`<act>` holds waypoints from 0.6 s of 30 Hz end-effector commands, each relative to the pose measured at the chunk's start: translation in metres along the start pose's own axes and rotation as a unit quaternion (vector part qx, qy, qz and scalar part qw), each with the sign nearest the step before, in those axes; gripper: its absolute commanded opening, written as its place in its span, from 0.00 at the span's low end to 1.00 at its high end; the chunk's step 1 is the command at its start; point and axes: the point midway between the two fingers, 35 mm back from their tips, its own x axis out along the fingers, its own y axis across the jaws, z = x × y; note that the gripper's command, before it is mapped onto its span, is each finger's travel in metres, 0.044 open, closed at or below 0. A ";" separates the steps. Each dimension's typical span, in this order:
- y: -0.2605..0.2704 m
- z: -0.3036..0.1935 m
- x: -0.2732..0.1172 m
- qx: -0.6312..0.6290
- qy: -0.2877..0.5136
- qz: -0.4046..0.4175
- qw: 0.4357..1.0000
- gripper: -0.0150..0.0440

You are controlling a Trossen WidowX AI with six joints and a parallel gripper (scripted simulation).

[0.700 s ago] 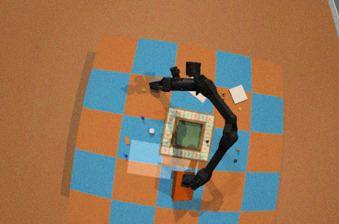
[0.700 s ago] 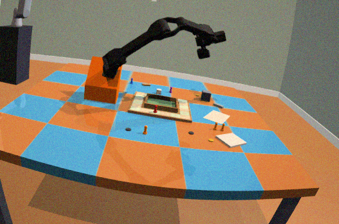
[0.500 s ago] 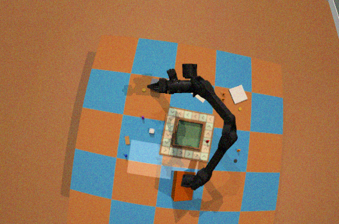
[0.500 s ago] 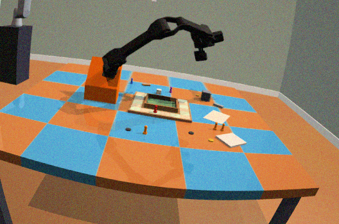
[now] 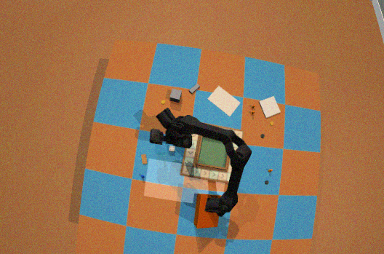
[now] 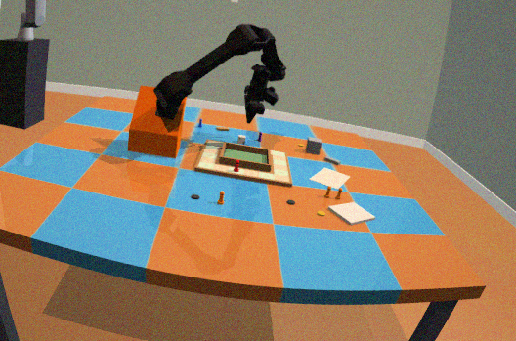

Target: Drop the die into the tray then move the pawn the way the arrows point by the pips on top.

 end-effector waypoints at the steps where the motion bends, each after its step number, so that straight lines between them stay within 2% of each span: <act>1: -0.021 -0.017 0.020 0.018 -0.038 -0.102 0.994 0.72; 18: -0.026 -0.015 0.040 0.018 -0.040 -0.108 0.993 0.72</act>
